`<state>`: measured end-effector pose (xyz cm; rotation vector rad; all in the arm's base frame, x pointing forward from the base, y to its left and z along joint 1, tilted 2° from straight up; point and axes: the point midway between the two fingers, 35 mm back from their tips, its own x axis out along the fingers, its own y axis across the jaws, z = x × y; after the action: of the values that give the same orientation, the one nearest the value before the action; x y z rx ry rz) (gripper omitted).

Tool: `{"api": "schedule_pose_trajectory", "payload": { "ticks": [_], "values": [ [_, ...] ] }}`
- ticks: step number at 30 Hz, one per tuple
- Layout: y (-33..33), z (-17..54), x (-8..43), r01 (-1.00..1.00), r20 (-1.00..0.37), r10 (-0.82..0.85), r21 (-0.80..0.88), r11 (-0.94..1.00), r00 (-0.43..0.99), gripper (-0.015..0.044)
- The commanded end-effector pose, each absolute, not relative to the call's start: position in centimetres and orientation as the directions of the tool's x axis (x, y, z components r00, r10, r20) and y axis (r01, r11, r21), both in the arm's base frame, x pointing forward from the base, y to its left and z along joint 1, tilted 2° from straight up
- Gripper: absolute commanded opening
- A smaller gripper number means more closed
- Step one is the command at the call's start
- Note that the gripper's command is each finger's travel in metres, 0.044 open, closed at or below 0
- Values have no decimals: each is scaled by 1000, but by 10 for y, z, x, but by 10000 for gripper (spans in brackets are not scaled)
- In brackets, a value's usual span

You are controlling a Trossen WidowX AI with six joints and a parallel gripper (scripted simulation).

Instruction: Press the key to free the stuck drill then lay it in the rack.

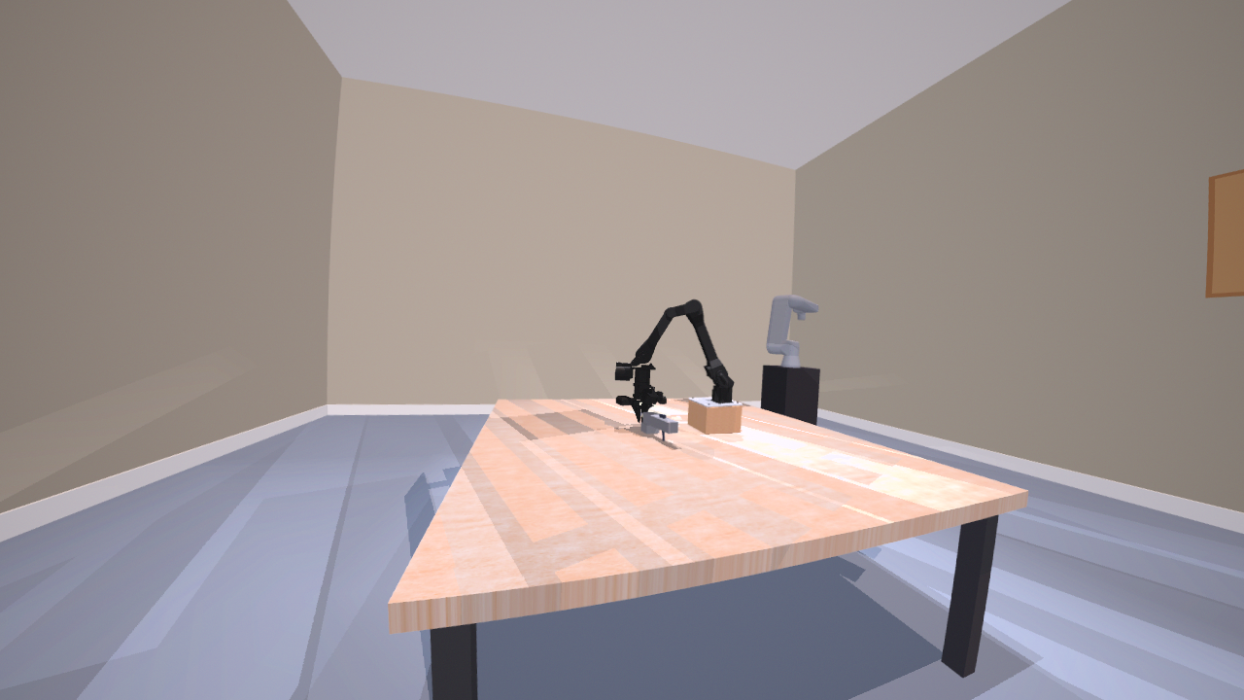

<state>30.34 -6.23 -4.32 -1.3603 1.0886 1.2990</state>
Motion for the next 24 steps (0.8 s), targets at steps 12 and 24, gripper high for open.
{"api": "schedule_pose_trajectory", "payload": {
  "ticks": [12,24],
  "values": [
    [-76,-43,306,-984,-999,0,-46,-175,47,52],
    [-74,-44,306,-983,-999,1,-48,-177,49,368]
  ]
}}
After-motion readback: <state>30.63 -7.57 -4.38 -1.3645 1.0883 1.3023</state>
